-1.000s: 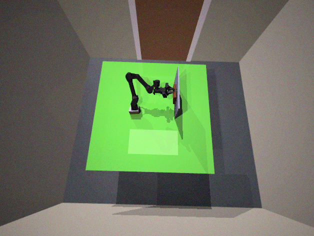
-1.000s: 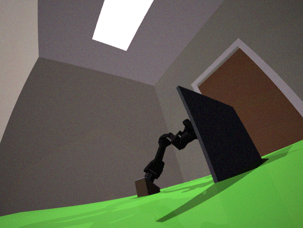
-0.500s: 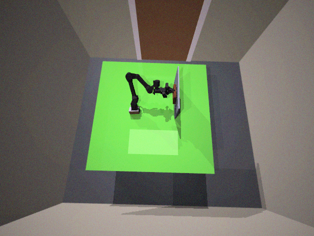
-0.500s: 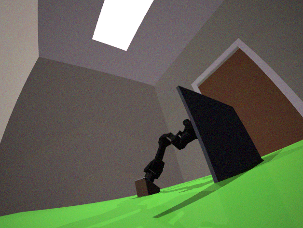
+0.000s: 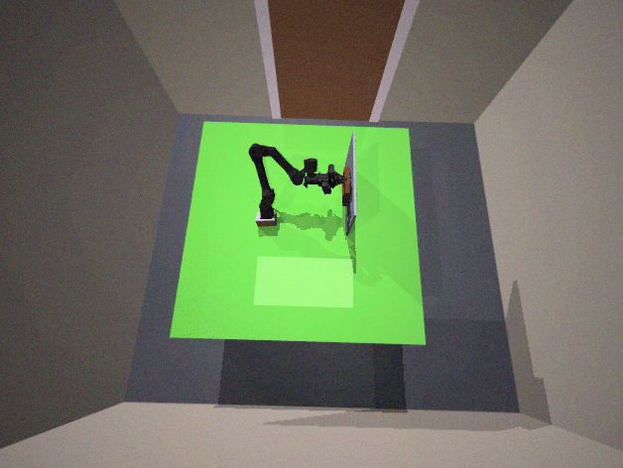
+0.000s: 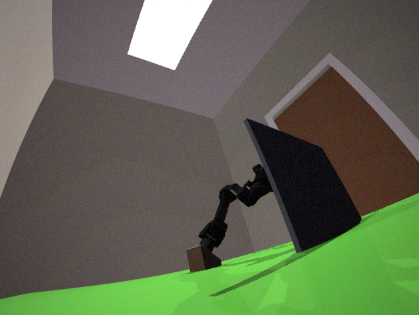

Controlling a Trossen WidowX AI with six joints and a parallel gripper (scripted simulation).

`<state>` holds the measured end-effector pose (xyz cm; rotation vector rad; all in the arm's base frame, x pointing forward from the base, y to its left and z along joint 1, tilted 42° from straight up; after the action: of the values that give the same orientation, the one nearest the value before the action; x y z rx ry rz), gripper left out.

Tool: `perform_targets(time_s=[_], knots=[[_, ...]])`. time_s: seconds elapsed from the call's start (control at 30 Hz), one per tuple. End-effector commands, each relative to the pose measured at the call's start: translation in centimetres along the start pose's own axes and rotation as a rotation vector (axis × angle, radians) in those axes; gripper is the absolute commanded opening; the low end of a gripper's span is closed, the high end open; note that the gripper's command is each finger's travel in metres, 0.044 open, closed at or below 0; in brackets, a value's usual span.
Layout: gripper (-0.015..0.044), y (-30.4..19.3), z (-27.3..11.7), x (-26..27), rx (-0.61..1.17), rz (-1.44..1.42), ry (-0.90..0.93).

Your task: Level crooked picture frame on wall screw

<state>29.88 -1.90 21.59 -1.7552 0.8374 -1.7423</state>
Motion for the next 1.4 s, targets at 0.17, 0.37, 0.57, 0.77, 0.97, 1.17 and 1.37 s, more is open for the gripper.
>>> perform_targets(time_s=[0.17,0.37,0.57,0.77,0.97,1.17,1.37], knots=[[0.0,-0.11,0.02,0.41,0.0,0.003,0.005],[0.0,-0.16,0.02,0.61,0.0,0.003,0.005],[0.0,-0.2,0.02,0.8,0.0,0.003,0.005],[0.0,-0.25,0.02,0.98,0.0,0.003,0.005],[0.0,-0.28,0.02,1.1,0.0,0.003,0.005],[0.0,-0.29,0.02,1.16,0.0,0.003,0.005],[0.0,-0.28,0.02,1.09,0.0,0.003,0.005]])
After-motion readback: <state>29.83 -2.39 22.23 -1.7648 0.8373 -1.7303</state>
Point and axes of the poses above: the point midway between the two fingers, 35 mm back from their tips, its own z axis out along the fingers, its own x axis across the jaws, y = z × x, the point moved 10 cm from there along -z, back along the fingers, and after that the axes turned 14 degrees about z, right-handed, at the moved point
